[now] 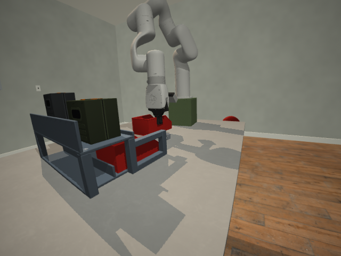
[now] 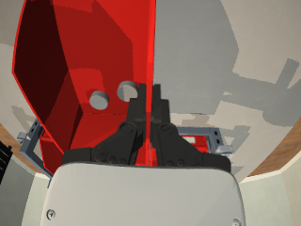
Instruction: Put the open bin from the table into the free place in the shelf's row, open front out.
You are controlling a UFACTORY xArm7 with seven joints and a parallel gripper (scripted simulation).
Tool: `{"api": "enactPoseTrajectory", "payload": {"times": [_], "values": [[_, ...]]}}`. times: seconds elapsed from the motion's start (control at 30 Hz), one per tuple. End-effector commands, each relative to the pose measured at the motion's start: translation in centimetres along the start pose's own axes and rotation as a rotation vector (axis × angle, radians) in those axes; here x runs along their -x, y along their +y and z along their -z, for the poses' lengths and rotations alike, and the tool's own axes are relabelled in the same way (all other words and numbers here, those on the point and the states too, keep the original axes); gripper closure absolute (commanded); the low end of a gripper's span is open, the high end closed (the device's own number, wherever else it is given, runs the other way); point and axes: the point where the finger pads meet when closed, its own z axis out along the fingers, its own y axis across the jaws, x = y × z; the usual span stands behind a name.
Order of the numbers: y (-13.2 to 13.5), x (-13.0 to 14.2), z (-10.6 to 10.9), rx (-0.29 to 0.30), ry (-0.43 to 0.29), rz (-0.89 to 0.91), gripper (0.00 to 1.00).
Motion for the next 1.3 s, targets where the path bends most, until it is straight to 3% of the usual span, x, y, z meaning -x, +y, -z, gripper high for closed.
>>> {"api": "enactPoseTrajectory", "payload": {"times": [0.0, 0.97, 1.27], "values": [[-0.3, 0.2, 0.1, 0.000, -0.003, 0.000, 1.00], [-0.6, 0.2, 0.1, 0.000, -0.003, 0.000, 1.00], [-0.6, 1.7, 0.1, 0.000, -0.003, 0.000, 1.00]]}}
